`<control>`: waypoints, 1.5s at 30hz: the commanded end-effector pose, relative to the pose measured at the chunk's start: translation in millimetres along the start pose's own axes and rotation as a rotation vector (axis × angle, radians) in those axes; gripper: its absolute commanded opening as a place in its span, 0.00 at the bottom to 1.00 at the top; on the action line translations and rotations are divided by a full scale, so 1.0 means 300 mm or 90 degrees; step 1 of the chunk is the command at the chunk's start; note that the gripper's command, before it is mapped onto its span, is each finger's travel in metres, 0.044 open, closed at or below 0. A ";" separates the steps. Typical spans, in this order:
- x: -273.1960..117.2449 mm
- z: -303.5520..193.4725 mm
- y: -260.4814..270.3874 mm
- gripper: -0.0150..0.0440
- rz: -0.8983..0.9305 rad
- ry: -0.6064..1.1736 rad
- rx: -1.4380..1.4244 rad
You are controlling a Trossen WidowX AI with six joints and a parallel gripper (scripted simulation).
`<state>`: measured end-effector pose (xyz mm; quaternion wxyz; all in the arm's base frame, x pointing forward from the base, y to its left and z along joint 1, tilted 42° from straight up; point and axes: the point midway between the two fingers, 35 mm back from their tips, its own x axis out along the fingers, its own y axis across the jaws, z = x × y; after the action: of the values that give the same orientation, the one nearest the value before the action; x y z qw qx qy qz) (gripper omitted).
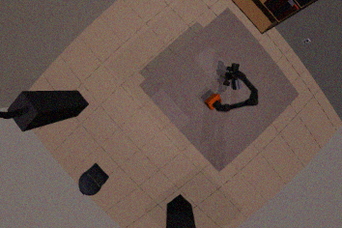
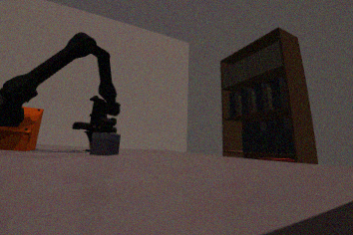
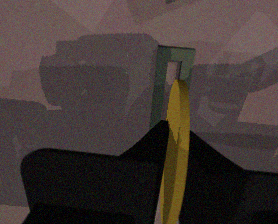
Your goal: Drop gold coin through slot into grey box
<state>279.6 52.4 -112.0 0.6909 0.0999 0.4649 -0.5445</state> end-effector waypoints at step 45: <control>-0.308 -0.006 0.007 0.25 0.003 0.001 0.185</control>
<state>283.4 114.1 -44.0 0.6820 0.1647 0.4106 -0.5824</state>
